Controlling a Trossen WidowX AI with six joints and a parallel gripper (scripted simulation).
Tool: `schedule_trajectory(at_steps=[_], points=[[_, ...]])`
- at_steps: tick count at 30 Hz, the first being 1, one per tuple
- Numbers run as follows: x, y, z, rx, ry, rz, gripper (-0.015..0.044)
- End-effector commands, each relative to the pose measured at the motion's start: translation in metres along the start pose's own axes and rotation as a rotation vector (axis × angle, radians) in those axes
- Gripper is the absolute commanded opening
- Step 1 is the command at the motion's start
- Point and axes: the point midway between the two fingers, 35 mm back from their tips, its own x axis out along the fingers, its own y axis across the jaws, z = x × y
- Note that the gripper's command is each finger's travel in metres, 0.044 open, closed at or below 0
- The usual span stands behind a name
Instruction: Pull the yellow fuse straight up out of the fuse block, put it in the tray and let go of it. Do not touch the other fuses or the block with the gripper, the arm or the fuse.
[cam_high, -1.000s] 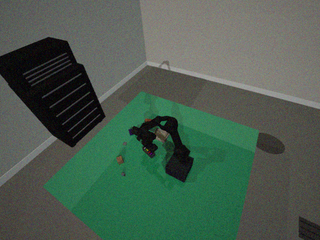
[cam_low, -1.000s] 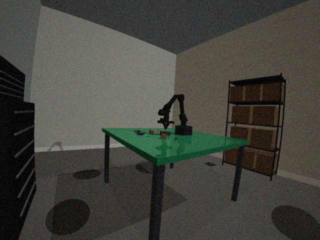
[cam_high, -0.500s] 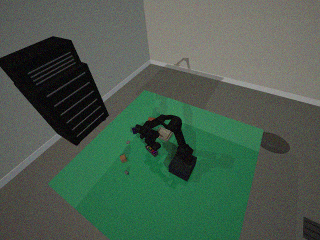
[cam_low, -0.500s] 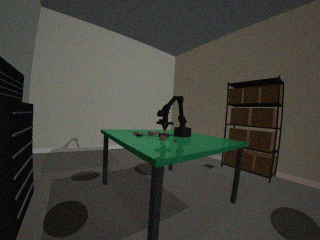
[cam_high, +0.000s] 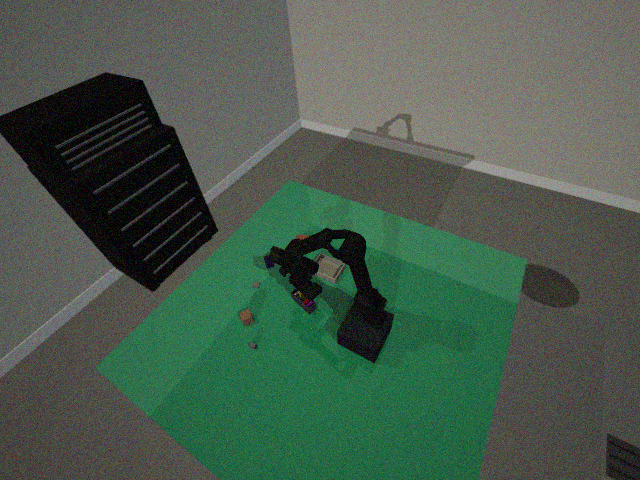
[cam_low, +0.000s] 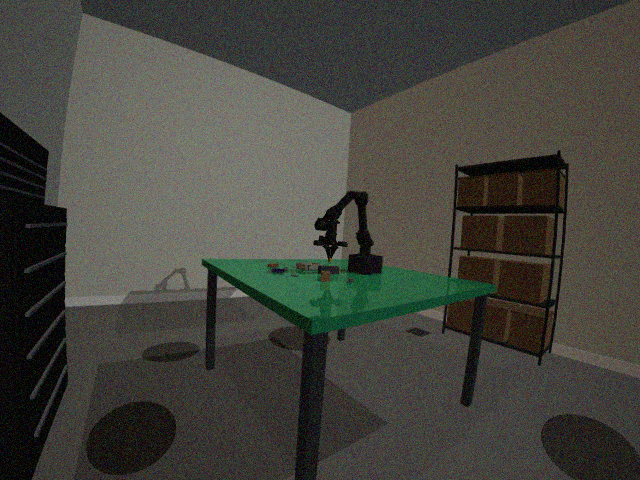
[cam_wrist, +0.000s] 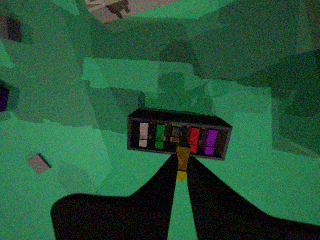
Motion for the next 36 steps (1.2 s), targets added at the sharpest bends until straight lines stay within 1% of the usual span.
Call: schedule_trajectory(at_steps=[1,10,23,36], points=[[-0.009,0.002,-0.001,-0.001,0.006,0.007,0.0000],[-0.012,0.006,0.006,-0.001,0.004,0.008,0.0000],[-0.012,0.038,0.070,-0.001,-0.004,0.008,0.0000],[-0.013,0.054,0.144,-0.002,-0.010,0.010,0.0000]])
